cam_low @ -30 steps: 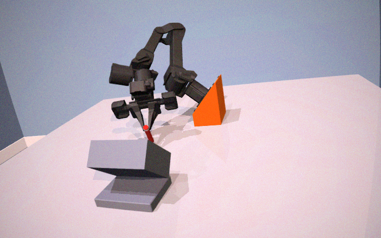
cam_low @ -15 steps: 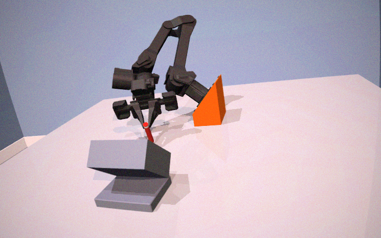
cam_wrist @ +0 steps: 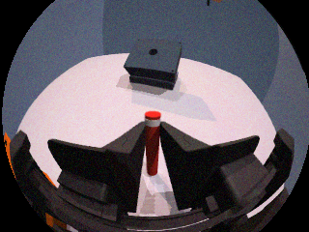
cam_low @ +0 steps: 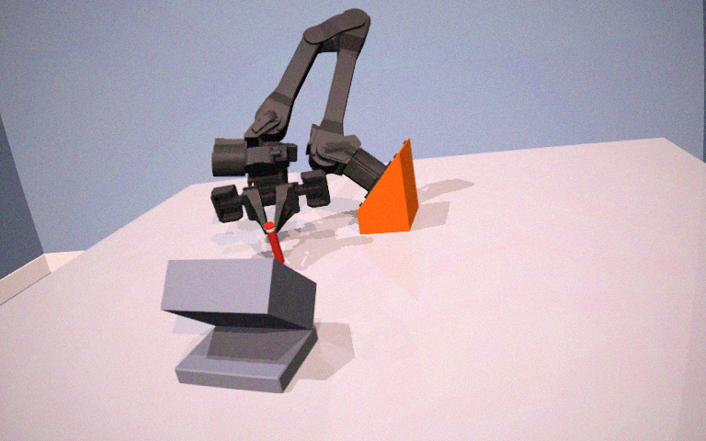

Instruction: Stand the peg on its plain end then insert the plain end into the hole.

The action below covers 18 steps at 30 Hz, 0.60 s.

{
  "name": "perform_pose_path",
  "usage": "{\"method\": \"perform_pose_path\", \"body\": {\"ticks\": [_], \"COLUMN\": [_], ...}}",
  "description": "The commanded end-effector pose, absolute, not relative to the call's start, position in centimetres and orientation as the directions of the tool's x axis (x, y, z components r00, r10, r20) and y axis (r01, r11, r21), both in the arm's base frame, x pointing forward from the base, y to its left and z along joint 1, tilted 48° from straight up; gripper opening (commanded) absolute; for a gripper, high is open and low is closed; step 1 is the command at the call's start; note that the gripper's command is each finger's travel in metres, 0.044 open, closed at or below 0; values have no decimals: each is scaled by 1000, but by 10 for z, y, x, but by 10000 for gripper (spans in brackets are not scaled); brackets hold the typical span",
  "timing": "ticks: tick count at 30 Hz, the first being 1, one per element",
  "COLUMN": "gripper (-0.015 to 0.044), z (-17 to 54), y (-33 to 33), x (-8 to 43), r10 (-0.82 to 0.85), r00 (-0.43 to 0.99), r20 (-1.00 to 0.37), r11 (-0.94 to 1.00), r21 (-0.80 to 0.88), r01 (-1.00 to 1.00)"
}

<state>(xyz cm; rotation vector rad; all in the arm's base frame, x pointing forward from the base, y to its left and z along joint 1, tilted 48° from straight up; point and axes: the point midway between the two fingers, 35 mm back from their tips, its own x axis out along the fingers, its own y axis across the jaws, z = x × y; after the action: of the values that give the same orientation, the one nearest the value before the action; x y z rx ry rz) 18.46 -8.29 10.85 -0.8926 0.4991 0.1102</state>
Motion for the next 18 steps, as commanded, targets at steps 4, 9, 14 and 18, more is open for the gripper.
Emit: {"method": "perform_pose_path", "body": {"ticks": [4, 9, 14, 18], "gripper": [50, 50, 50, 50], "z": [108, 108, 108, 108], "y": [-84, -85, -86, -87], "x": [180, 177, 174, 171], "r10": [-66, -32, 2, 29], "r00": [899, 912, 923, 930], "r20": [-433, -409, -385, -366], "r11": [631, 630, 630, 630], "r21": [-716, -716, -716, -716], "r01": [-299, -300, -300, -301]}}
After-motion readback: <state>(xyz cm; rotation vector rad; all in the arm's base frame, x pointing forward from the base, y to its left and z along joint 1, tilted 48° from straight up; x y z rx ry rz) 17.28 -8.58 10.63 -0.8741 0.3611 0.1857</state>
